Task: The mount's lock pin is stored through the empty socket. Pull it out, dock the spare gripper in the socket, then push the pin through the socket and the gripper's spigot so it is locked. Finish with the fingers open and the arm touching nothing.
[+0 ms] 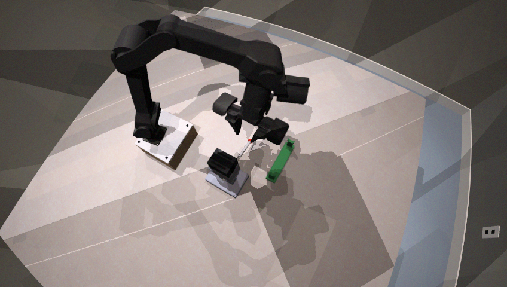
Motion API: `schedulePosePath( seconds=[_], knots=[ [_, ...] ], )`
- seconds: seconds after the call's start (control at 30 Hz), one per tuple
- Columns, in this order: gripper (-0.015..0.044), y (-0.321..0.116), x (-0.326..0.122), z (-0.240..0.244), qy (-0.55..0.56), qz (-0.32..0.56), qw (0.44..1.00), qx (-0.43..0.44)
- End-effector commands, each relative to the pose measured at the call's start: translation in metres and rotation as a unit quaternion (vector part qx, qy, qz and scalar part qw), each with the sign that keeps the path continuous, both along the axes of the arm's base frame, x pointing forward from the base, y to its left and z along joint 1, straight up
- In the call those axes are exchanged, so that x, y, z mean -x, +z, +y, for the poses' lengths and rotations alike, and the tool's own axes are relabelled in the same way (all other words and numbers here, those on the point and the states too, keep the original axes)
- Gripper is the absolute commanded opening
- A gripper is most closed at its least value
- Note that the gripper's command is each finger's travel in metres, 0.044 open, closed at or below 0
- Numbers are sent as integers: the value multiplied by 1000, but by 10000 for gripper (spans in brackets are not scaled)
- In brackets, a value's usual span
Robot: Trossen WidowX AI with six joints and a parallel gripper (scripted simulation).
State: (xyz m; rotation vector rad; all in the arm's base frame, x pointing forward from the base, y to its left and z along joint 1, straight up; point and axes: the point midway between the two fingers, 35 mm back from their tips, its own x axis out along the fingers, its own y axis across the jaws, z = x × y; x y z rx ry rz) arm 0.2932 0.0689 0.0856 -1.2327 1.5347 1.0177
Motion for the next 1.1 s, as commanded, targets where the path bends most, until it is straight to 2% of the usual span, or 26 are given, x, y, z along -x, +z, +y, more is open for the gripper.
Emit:
schedulePosePath(
  seconds=[0.0, 0.3, 1.07],
  knots=[
    [200, 7, -1, 6, -1, 0, 1000, -1],
    [436, 1, 0, 1, 0, 0, 1000, 0],
    [440, 1, 0, 1, 0, 0, 1000, 0]
  ],
)
